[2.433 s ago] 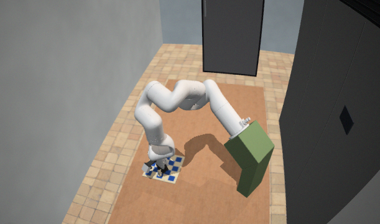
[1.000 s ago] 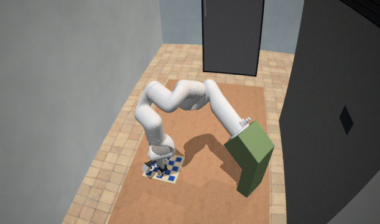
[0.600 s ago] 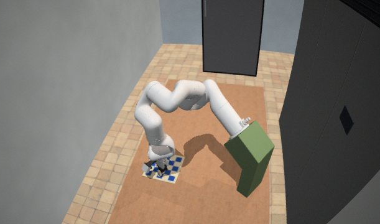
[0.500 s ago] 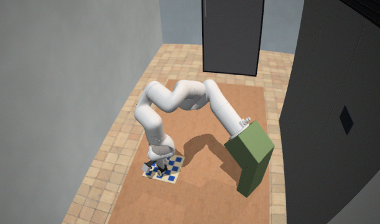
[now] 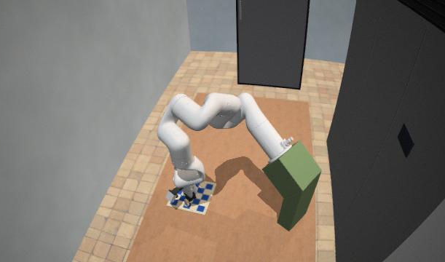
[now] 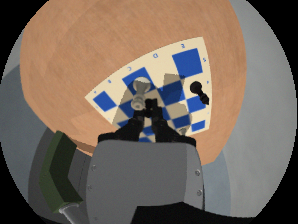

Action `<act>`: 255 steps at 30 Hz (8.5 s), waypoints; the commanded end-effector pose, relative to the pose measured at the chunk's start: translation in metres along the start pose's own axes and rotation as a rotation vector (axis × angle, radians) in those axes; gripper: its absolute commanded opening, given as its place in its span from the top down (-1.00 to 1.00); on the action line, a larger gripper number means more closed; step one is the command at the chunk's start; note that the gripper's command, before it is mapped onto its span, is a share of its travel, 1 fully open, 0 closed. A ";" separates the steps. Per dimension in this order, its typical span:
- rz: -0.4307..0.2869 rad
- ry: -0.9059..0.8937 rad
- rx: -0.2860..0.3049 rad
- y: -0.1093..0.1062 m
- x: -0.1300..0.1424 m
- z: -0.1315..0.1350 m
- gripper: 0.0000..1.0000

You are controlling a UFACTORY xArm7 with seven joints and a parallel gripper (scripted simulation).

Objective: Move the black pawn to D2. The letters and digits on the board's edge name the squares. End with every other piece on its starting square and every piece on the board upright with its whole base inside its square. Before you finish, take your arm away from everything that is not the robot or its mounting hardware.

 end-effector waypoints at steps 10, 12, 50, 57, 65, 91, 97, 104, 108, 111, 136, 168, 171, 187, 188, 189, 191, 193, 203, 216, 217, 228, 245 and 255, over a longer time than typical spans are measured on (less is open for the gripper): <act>0.002 0.000 0.002 -0.077 -0.001 0.000 1.00; 0.002 0.000 0.002 -0.085 -0.001 0.000 1.00; 0.003 0.286 0.002 -0.098 0.048 0.073 1.00; 0.003 0.286 0.002 -0.096 0.048 0.073 1.00; 0.002 0.286 0.002 -0.081 0.048 0.073 1.00; 0.002 0.286 0.002 -0.002 0.047 0.074 1.00; 0.002 0.286 0.002 -0.002 0.047 0.074 1.00; 0.002 0.286 0.002 -0.002 0.047 0.074 1.00; 0.002 0.286 0.002 -0.002 0.047 0.074 1.00; 0.002 0.286 0.002 -0.002 0.047 0.074 1.00; 0.002 0.286 0.002 -0.002 0.047 0.074 1.00; 0.002 0.286 0.002 0.001 0.047 0.074 1.00; 0.002 0.286 0.002 0.001 0.047 0.074 1.00; 0.002 0.286 0.002 0.001 0.047 0.074 1.00; 0.002 0.286 0.002 0.001 0.047 0.074 0.86; 0.002 0.286 0.002 0.001 0.047 0.074 0.86; 0.002 0.286 0.002 0.001 0.047 0.074 0.73; 0.002 0.286 0.002 0.001 0.047 0.074 0.73; 0.002 0.286 0.002 0.001 0.047 0.074 0.31; 0.002 0.286 0.002 -0.007 0.047 0.074 0.31; 0.002 0.286 0.002 -0.011 0.047 0.074 0.31; 0.002 0.286 0.002 -0.064 0.047 0.074 0.31; 0.002 0.286 0.002 -0.089 0.047 0.073 -1.00; 0.002 0.286 0.002 -0.089 0.047 0.073 -1.00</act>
Point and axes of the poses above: the point where the finger pads meet when closed, its own y axis out along the fingers, its own z axis across the jaws, x = y × z, the point moved 1 cm from there along -y, back along the fingers
